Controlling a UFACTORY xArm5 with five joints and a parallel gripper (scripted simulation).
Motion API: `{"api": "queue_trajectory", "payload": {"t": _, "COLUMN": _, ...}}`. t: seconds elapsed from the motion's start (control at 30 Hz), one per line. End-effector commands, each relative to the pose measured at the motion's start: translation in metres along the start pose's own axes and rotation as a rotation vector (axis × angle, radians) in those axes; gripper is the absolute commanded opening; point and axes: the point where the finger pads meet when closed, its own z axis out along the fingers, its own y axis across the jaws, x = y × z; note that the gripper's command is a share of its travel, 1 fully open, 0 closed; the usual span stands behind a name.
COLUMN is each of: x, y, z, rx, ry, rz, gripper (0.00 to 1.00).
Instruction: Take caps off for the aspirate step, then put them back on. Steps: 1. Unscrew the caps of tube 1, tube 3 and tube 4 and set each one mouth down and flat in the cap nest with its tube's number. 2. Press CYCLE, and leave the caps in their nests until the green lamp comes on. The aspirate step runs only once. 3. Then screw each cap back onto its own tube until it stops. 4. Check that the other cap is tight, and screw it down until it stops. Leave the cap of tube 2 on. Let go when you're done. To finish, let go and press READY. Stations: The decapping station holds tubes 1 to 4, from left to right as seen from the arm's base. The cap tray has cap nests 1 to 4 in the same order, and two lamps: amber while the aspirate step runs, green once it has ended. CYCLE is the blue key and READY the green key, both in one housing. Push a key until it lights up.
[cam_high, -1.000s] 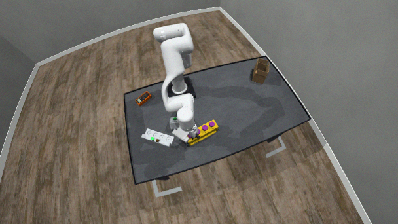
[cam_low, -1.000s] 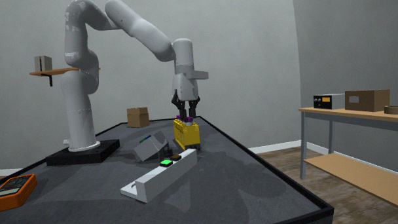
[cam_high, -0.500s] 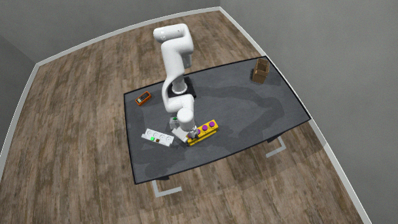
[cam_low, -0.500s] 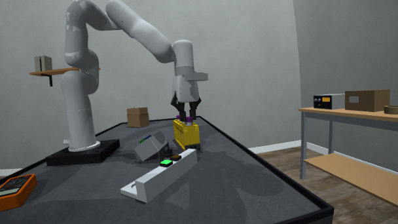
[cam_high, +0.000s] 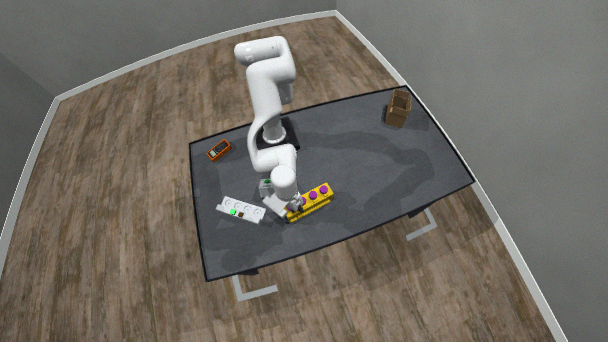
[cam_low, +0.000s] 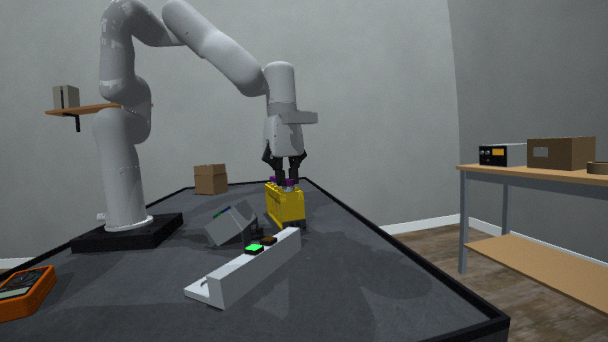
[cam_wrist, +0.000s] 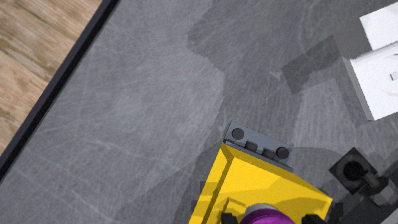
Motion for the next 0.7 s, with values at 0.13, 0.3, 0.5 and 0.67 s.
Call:
{"api": "queue_trajectory", "payload": {"t": 0.13, "x": 0.0007, "y": -0.0010, "z": -0.0010, "rx": 0.005, "ry": -0.001, "rz": 0.067, "gripper": 0.00}}
{"api": "queue_trajectory", "payload": {"t": 0.3, "x": 0.0007, "y": -0.0010, "z": -0.0008, "rx": 0.005, "ry": -0.001, "rz": 0.167, "gripper": 0.00}}
{"api": "queue_trajectory", "payload": {"t": 0.5, "x": 0.0007, "y": -0.0010, "z": -0.0005, "rx": 0.005, "ry": -0.001, "rz": 0.367, "gripper": 0.00}}
{"api": "queue_trajectory", "payload": {"t": 0.67, "x": 0.0007, "y": -0.0010, "z": -0.0002, "rx": 0.005, "ry": -0.002, "rz": 0.533, "gripper": 0.00}}
